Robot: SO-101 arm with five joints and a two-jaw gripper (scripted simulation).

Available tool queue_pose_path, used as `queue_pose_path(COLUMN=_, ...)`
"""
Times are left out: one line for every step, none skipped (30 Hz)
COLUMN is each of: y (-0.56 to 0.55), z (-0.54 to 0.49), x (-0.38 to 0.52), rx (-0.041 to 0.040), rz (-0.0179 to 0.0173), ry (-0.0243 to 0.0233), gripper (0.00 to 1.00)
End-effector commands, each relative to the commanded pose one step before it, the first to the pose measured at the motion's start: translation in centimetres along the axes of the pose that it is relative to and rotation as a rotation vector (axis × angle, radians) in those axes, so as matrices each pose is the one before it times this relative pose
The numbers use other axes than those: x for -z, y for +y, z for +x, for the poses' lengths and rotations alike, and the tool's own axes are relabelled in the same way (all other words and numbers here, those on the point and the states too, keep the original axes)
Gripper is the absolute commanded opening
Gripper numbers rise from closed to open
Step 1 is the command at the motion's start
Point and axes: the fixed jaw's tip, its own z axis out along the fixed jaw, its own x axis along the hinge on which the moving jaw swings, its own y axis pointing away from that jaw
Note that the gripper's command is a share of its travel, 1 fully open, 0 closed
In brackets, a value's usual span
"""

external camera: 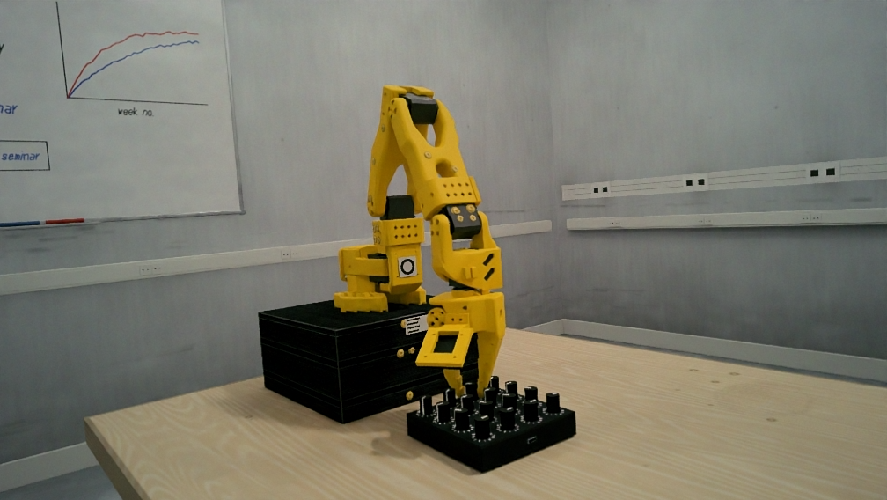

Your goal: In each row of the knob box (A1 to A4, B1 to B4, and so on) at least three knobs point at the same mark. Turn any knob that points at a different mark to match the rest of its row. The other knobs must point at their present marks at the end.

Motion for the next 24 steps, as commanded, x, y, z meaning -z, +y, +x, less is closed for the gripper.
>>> queue_pose_path(y=-0.321, z=0.014, x=-0.0032, rx=-0.00224, rz=0.0035, ry=0.00187, gripper=0.09)
queue_pose_path(y=0.0, z=0.0, x=0.0, rx=0.0, rz=0.0, ry=0.0, gripper=0.08)
queue_pose_path(y=0.0, z=0.0, x=0.0, rx=0.0, rz=0.0, ry=0.0, gripper=0.08)
queue_pose_path(y=0.0, z=0.0, x=0.0, rx=0.0, rz=0.0, ry=0.0, gripper=0.07)
queue_pose_path(y=0.0, z=0.0, x=0.0, rx=0.0, rz=0.0, ry=0.0, gripper=0.07)
queue_pose_path(y=0.0, z=0.0, x=0.0, rx=0.0, rz=0.0, ry=0.0, gripper=0.06)
queue_pose_path(y=0.0, z=0.0, x=0.0, rx=0.0, rz=0.0, ry=0.0, gripper=0.06)
queue_pose_path(y=0.0, z=0.0, x=0.0, rx=0.0, rz=0.0, ry=0.0, gripper=0.05)
queue_pose_path(y=0.0, z=0.0, x=0.0, rx=0.0, rz=0.0, ry=0.0, gripper=0.05)
queue_pose_path(y=0.0, z=0.0, x=0.0, rx=0.0, rz=0.0, ry=0.0, gripper=0.05)
queue_pose_path(y=0.0, z=0.0, x=0.0003, rx=-0.00001, rz=-0.00002, ry=-0.00001, gripper=0.05)
queue_pose_path(y=0.0, z=0.0, x=0.0, rx=0.0, rz=0.0, ry=0.0, gripper=0.04)
queue_pose_path(y=0.0, z=0.0, x=0.0, rx=0.0, rz=0.0, ry=0.0, gripper=0.04)
queue_pose_path(y=0.0, z=0.0, x=0.0, rx=0.0, rz=0.0, ry=0.0, gripper=0.03)
queue_pose_path(y=0.0, z=0.0, x=0.0, rx=0.0, rz=0.0, ry=0.0, gripper=0.03)
queue_pose_path(y=0.0, z=0.0, x=0.0, rx=0.0, rz=0.0, ry=0.0, gripper=0.02)
queue_pose_path(y=0.0, z=0.0, x=0.0, rx=0.0, rz=0.0, ry=0.0, gripper=0.02)
queue_pose_path(y=0.0, z=0.0, x=0.0, rx=0.0, rz=0.0, ry=0.0, gripper=0.02)
queue_pose_path(y=0.0, z=0.0, x=0.0, rx=0.0, rz=0.0, ry=0.0, gripper=0.01)
queue_pose_path(y=0.0, z=0.0, x=0.0, rx=0.0, rz=0.0, ry=0.0, gripper=0.01)
queue_pose_path(y=0.0, z=0.0, x=0.0, rx=0.0, rz=0.0, ry=0.0, gripper=0.01)
queue_pose_path(y=0.0, z=0.0, x=0.0, rx=0.0, rz=0.0, ry=0.0, gripper=0.01)
queue_pose_path(y=0.0, z=0.0, x=0.0, rx=0.0, rz=0.0, ry=0.0, gripper=0.01)
queue_pose_path(y=0.0, z=0.0, x=0.0, rx=0.0, rz=0.0, ry=0.0, gripper=0.01)
